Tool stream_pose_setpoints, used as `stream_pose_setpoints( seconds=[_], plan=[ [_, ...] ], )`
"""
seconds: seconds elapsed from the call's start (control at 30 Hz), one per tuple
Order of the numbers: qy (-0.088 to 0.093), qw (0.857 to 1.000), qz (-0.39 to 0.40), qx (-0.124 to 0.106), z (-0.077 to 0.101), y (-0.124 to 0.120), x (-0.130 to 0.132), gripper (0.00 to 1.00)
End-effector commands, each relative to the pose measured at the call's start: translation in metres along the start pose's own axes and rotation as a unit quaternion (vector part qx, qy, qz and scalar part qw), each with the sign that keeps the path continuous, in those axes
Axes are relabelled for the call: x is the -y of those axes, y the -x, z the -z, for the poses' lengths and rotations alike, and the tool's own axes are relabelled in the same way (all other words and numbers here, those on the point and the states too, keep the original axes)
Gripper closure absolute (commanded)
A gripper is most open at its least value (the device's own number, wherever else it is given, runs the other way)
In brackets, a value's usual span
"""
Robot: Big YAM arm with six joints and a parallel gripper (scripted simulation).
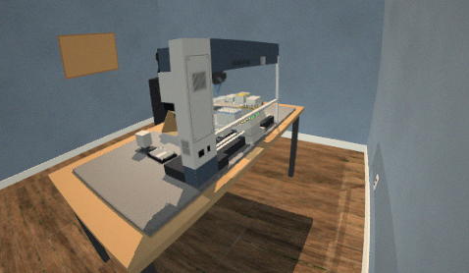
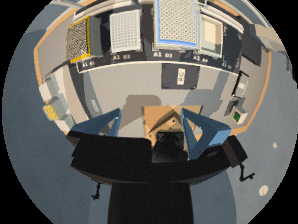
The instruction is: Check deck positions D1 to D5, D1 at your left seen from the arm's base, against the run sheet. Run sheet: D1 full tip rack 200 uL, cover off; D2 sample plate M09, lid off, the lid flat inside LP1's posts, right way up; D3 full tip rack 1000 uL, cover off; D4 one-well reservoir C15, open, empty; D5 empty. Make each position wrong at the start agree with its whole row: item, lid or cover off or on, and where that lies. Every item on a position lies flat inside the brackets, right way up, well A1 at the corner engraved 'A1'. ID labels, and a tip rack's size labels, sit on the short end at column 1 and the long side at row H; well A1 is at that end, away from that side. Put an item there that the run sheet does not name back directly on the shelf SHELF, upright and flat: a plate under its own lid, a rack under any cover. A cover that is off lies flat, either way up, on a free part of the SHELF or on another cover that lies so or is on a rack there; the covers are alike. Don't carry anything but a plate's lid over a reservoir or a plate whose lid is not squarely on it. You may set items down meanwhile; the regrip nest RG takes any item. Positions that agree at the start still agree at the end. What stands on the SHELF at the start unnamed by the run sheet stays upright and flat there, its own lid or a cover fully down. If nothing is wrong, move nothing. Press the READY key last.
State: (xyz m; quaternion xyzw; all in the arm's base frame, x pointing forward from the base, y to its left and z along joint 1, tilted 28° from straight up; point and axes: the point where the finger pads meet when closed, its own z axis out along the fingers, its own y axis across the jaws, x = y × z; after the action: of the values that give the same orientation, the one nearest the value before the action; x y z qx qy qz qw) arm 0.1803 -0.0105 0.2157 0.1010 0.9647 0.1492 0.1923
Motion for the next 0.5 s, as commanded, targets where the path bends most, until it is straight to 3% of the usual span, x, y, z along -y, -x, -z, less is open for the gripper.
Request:
stream_pose_setpoints(
  seconds=[0.0,0.23,0.47],
  plan=[
    [0.0,1.0,0.009,0.0,0.008,0.005,0.016,0.0],
    [-0.002,1.0,0.01,0.001,0.009,0.007,0.051,0.0],
    [-0.002,1.0,0.01,0.002,0.01,0.008,0.058,0.0]
  ],
)
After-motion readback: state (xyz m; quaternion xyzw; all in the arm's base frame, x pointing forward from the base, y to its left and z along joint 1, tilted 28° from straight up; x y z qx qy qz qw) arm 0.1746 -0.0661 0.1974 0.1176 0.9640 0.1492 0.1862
